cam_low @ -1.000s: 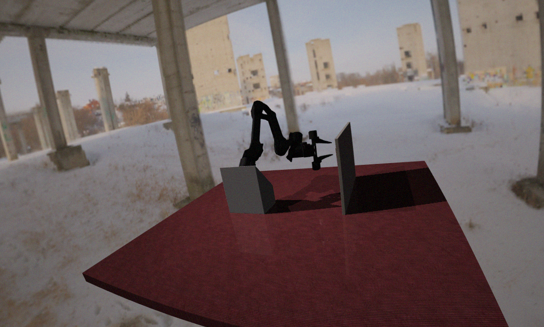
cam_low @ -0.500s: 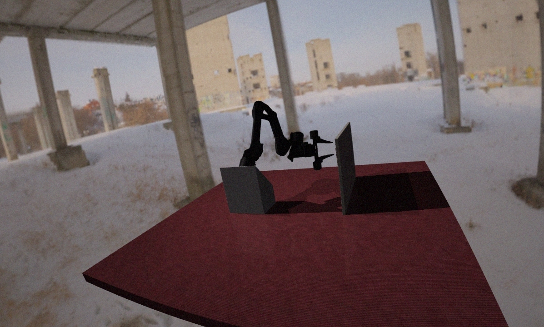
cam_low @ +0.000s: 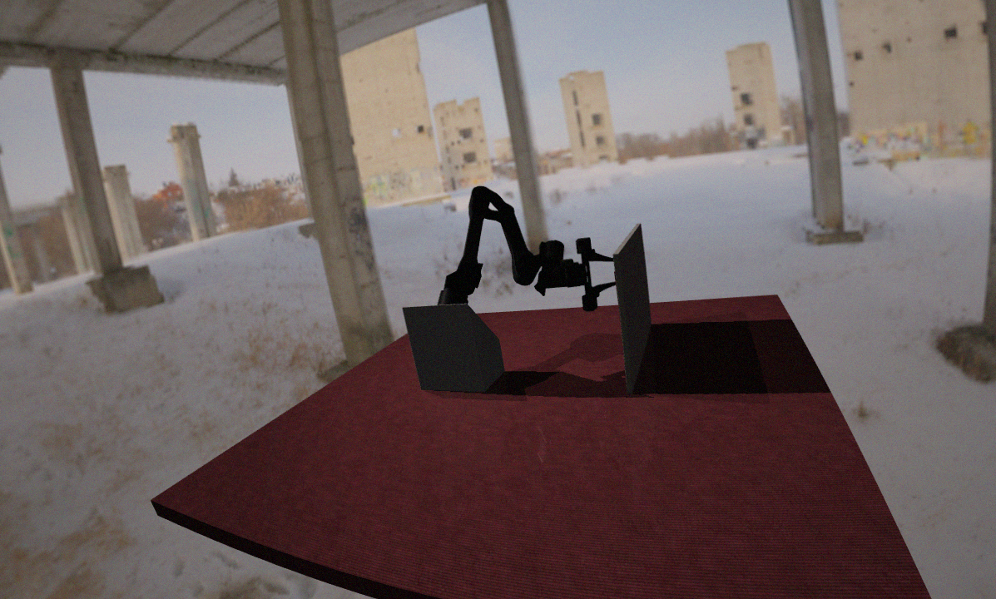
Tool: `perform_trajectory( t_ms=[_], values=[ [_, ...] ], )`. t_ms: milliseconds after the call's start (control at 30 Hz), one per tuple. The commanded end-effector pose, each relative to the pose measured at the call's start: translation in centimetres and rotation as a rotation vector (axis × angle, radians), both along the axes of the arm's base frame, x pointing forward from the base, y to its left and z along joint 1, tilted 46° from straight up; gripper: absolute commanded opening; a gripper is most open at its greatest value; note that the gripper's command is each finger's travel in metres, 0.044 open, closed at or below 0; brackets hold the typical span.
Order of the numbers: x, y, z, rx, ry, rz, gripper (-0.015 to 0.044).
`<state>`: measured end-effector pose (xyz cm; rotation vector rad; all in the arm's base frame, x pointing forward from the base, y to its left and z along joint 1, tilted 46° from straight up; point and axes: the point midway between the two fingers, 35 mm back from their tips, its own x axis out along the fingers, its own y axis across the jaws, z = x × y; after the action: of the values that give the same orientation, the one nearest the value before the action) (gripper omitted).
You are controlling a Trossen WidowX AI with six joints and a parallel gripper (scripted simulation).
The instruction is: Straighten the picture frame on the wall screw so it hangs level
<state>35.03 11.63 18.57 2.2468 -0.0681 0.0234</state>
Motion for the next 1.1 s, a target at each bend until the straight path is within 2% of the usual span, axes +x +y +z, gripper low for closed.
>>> perform_trajectory(
  t_ms=[0,1067],
  values=[
    [0.67,0.11,-0.12,0.004,0.002,0.007,0.026],
    [1.25,0.05,-0.11,0.004,0.002,0.007,0.026]
  ],
)
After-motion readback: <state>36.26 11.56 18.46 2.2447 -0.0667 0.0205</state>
